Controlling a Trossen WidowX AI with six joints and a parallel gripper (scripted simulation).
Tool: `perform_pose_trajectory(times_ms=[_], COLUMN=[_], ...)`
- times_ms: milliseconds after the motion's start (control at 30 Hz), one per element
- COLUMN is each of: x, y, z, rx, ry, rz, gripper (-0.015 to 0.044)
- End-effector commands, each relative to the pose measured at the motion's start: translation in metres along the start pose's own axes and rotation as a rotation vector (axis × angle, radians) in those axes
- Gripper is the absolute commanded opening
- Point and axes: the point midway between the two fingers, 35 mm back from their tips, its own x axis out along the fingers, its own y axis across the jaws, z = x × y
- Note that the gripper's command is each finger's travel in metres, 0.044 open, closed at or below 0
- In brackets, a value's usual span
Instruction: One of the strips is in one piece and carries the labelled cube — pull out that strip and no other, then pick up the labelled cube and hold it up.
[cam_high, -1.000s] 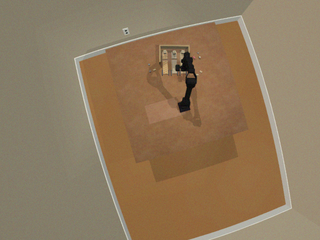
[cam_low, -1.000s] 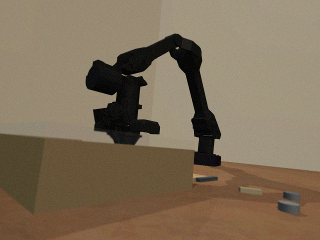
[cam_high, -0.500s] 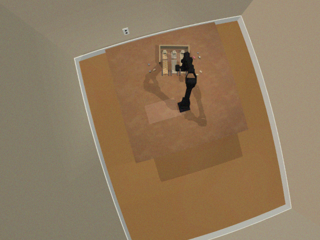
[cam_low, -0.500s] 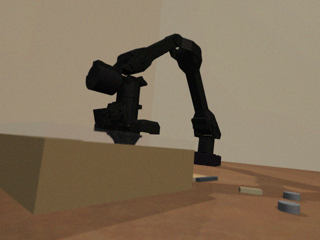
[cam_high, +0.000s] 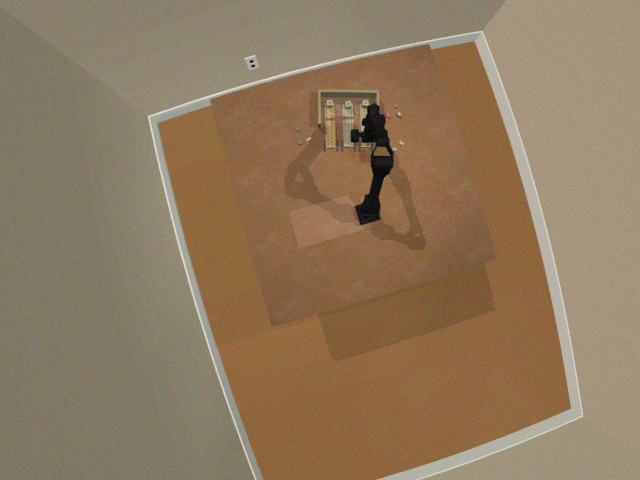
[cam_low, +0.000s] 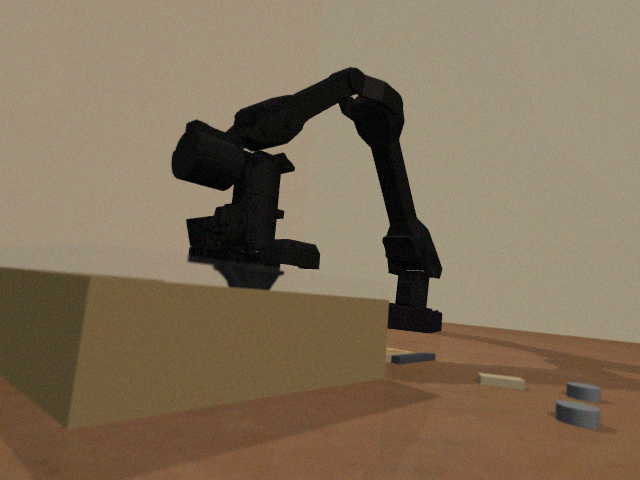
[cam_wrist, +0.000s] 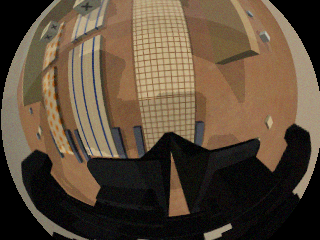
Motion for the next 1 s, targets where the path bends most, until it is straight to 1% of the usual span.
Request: perform_pose_trajectory(times_ms=[0,233,967], x=[0.002,0.002,0.004], y=[-0.001,-0.001,0.001], z=[0.001,-0.001,-0.035], rx=[0.001,0.001,0.001], ry=[-0.003,-0.002,0.001], rz=[-0.006,-0.006,-0.006], gripper=[0.0000,0.0000,0.0000])
